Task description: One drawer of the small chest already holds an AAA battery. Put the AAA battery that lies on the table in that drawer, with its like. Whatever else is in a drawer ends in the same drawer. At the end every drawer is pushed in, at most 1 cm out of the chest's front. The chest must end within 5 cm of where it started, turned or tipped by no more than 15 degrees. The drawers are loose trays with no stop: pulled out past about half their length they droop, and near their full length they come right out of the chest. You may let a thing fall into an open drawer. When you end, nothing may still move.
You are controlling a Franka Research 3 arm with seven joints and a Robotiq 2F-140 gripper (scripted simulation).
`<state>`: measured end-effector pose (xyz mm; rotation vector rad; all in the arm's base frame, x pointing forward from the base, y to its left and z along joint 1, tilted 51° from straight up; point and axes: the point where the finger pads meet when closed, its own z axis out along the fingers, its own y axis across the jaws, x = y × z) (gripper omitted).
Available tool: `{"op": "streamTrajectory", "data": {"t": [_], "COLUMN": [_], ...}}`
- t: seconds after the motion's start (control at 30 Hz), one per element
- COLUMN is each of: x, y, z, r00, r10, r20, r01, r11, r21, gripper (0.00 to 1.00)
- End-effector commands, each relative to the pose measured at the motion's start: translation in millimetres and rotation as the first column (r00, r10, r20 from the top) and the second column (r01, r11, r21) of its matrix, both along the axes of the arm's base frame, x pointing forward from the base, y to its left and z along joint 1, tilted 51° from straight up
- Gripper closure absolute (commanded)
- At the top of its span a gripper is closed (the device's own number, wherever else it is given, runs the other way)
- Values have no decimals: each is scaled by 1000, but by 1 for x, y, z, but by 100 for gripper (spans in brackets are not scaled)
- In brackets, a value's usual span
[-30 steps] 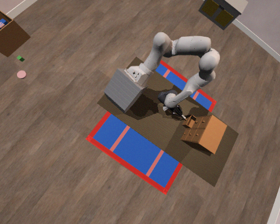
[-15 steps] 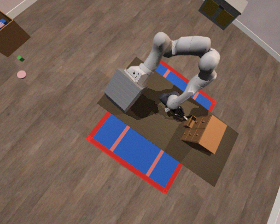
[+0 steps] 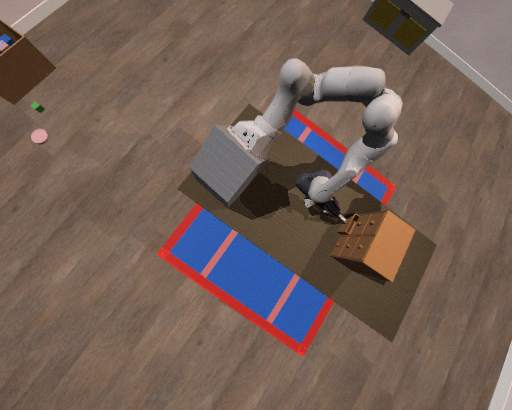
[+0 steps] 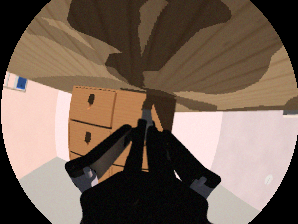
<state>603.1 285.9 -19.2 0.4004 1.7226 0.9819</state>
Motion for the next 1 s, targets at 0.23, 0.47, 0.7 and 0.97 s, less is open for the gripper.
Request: {"op": "streamTrajectory", "data": {"t": [0.23,0.47,0.7,0.97], "x": [12,20,24,28], "y": [2,3,4,4], "z": [-2,-1,-1,0], "r00": [1000,1000,1000,1000], "r10": [0,0,0,0], "r20": [-9,-9,-9,-9], "r01": [0,0,0,0], "r11": [1000,1000,1000,1000], "r21": [-6,-6,-6,-6], "gripper": [100,100,100,100]}}
